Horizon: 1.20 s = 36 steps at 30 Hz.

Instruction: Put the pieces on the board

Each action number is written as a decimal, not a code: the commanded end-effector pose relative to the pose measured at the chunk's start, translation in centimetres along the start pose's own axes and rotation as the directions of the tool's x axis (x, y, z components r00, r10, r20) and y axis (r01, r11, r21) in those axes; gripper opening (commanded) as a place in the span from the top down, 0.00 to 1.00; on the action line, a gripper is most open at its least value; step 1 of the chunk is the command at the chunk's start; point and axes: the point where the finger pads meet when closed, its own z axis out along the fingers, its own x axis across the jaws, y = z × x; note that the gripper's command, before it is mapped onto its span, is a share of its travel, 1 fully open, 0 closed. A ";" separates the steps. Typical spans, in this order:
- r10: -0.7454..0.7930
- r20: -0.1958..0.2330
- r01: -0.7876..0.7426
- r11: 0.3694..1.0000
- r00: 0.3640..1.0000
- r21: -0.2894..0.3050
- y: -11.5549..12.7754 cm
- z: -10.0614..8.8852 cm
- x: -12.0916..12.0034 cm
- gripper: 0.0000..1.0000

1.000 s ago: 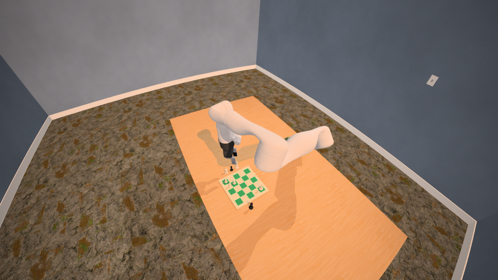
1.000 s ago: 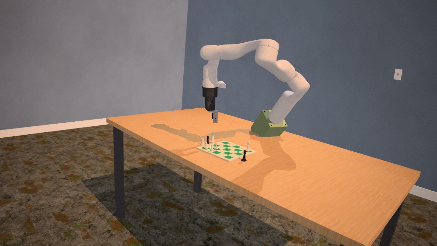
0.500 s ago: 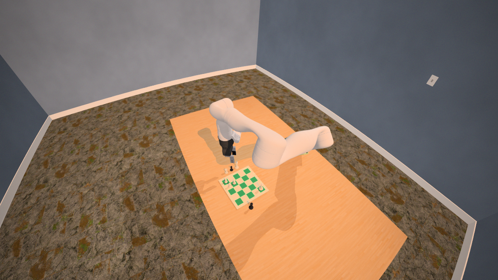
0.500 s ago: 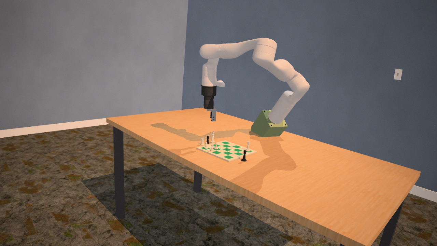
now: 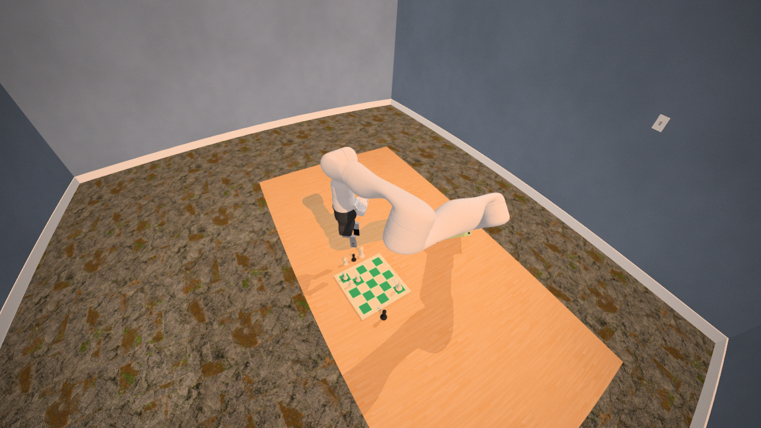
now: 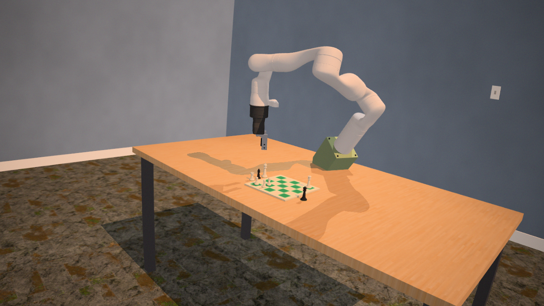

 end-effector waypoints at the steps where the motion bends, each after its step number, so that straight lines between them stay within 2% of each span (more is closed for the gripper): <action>1: 0.003 -0.001 -0.003 1.000 1.000 -0.003 0.1 -0.1 -0.2 0.00; 36: 0.046 -0.034 -0.048 0.998 0.998 -0.033 1.1 -0.7 -1.1 0.00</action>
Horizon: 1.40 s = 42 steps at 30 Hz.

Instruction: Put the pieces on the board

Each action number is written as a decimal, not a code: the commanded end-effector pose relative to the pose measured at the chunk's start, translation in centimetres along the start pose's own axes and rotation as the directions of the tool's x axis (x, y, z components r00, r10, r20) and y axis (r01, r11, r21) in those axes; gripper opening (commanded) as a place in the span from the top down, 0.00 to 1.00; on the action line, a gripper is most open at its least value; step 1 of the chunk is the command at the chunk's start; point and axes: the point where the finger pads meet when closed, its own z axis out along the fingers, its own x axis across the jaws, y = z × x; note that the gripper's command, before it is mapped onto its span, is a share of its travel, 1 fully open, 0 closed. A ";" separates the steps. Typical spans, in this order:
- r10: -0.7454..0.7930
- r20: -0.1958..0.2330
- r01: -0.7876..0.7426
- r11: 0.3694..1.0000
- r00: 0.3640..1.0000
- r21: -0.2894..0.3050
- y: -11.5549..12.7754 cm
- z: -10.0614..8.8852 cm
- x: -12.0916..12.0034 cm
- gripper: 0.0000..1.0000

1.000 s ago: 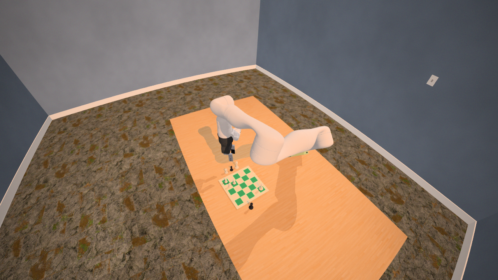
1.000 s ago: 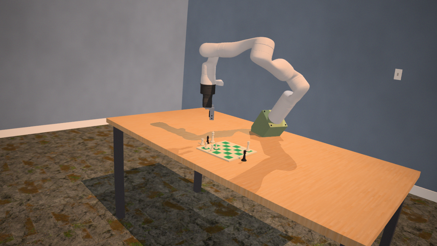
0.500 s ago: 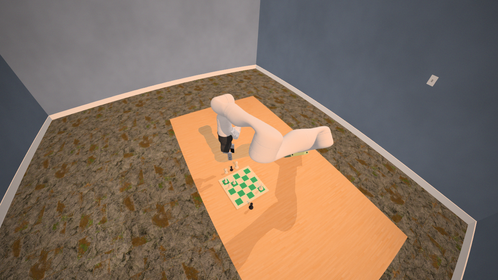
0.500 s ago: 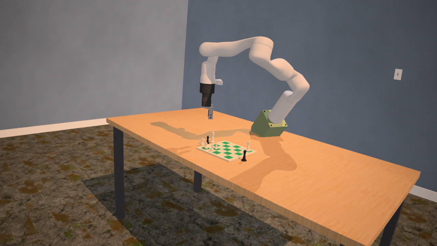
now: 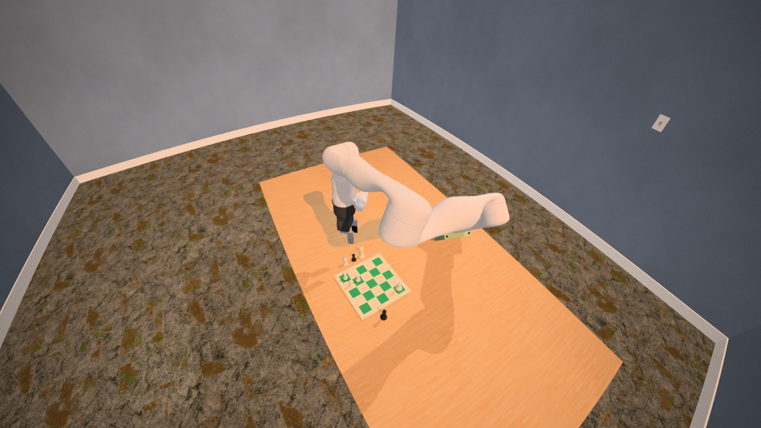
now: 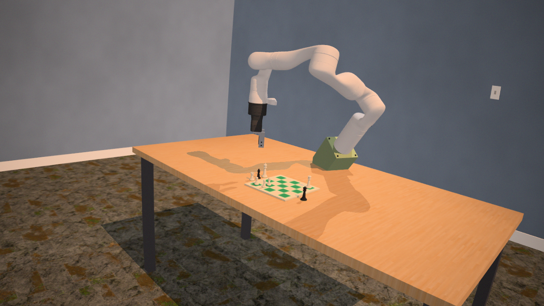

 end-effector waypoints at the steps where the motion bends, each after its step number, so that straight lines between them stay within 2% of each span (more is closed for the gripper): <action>1: 0.002 -0.001 -0.002 1.000 1.000 -0.003 0.1 -0.1 -0.1 0.00; 26: 0.050 -0.001 -0.050 0.999 0.999 -0.002 0.0 0.0 -0.1 0.00; 34: 0.203 -0.003 -0.203 0.979 0.979 0.002 -0.3 0.5 0.1 0.00; 42: 0.415 -0.003 -0.415 0.910 0.910 0.007 -0.5 1.2 0.2 0.00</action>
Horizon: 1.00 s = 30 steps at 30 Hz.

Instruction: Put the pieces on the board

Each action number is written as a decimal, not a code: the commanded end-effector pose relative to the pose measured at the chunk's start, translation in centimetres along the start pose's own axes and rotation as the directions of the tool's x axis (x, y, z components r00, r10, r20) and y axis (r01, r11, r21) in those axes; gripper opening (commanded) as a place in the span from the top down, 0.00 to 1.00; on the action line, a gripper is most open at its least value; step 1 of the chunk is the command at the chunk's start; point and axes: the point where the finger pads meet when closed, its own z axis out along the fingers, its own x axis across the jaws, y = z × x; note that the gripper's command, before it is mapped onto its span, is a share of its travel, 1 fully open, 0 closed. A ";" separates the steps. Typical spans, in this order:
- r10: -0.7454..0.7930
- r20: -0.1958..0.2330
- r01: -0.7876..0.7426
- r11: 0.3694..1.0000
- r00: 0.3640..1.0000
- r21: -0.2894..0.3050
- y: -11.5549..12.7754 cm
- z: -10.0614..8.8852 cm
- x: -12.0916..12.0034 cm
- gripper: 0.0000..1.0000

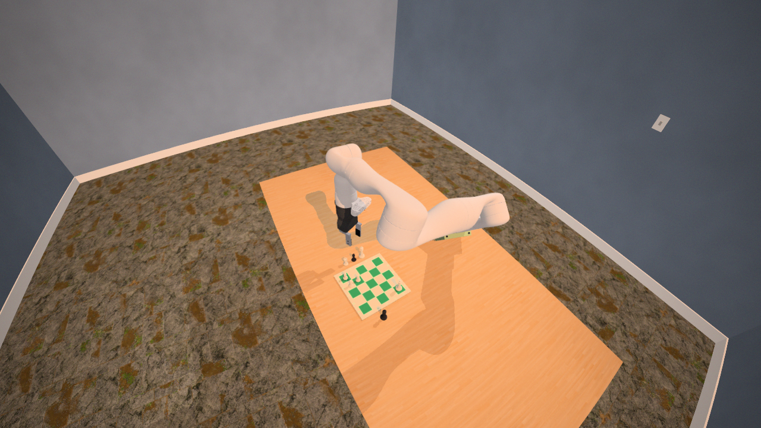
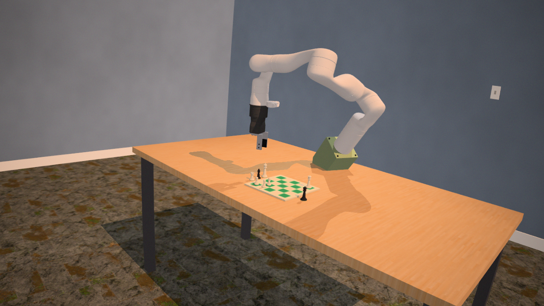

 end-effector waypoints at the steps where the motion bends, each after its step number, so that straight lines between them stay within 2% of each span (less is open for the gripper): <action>1: 0.017 0.005 -0.017 1.000 1.000 0.003 -0.1 0.2 -0.2 0.00; 7: 0.252 0.006 -0.252 0.968 0.968 0.004 -0.2 0.9 -0.1 0.00; 11: 0.410 0.006 -0.410 0.912 0.912 0.003 -0.2 1.3 -0.1 0.00; 16: 0.587 0.006 -0.587 0.810 0.810 0.001 -0.1 1.9 -0.1 0.00; 18: 0.587 0.006 -0.587 0.810 0.810 0.001 -0.1 1.9 -0.1 0.00; 24: 0.748 0.004 -0.748 0.663 0.663 -0.003 0.1 2.4 -0.1 0.00; 30: 0.848 0.001 -0.848 0.530 0.530 -0.006 0.4 2.7 -0.2 0.00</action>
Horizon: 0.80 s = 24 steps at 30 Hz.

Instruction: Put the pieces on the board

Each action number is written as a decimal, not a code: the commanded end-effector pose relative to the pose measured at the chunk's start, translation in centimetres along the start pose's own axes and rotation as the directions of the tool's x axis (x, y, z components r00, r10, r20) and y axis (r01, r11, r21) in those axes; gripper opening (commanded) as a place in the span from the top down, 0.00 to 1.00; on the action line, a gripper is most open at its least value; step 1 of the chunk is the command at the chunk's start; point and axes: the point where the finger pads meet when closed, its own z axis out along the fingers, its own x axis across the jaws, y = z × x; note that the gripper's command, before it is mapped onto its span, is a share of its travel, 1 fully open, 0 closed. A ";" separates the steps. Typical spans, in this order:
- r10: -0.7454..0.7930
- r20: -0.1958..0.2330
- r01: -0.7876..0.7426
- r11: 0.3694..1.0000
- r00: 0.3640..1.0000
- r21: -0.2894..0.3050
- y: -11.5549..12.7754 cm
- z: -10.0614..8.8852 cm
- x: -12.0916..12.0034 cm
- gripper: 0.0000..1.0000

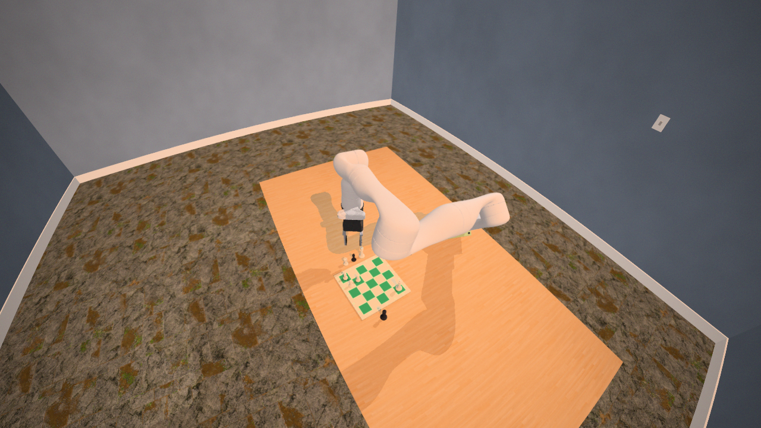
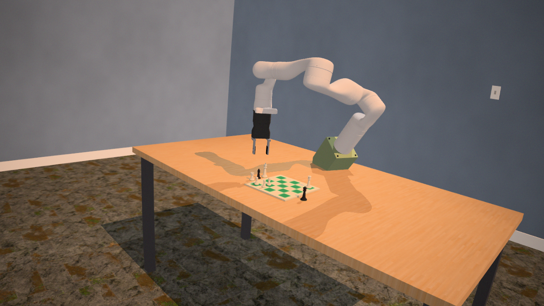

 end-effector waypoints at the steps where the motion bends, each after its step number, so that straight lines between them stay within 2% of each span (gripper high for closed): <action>1: 0.050 0.003 -0.050 0.999 0.999 -0.003 0.1 0.2 -0.1 0.00; 11: 0.158 0.000 -0.158 0.987 0.988 -0.005 0.3 0.5 0.0 0.00; 19: 0.177 -0.001 -0.177 0.984 0.984 -0.005 0.4 0.5 0.0 0.00; 20: 0.177 -0.001 -0.177 0.984 0.984 -0.005 0.4 0.5 0.0 0.27; 24: 0.177 -0.001 -0.177 0.984 0.984 -0.005 0.4 0.5 0.0 0.27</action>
